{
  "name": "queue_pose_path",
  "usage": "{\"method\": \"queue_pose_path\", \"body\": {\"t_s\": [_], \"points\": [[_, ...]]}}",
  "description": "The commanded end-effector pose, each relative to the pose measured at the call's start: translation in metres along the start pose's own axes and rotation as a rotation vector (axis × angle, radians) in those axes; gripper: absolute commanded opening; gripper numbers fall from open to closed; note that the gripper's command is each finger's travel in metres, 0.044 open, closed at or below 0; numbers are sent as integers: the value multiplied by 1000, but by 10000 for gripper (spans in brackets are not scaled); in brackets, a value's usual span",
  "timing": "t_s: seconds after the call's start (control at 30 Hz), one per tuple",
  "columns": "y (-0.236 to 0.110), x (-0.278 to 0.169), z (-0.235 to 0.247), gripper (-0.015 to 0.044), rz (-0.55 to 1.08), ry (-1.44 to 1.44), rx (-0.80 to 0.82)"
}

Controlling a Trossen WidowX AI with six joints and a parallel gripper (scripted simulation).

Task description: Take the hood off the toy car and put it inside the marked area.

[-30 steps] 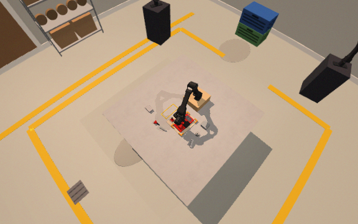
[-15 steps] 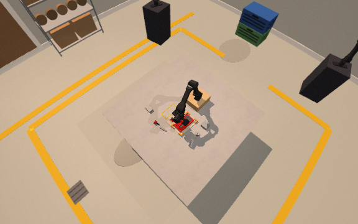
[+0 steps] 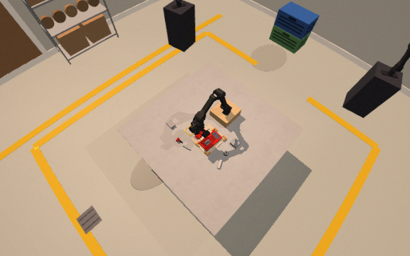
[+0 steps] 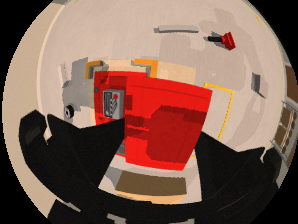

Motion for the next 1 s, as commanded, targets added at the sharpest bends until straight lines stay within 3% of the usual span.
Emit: {"method": "queue_pose_path", "body": {"t_s": [0.0,0.63,0.97], "points": [[-3,-6,-26,0,-6,6,-1],[-8,-43,-115,0,-4,0,-10],[-5,-46,-119,0,-4,-1,-10]]}}
Point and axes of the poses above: the point midway between the two fingers, 35 mm back from their tips, its own y axis out along the fingers, its own z axis across the jaws, x = y × z, the point moved 5 cm from there along -y, back along the fingers, and after that the axes turned 5 degrees about -y, right-handed, at the moved point
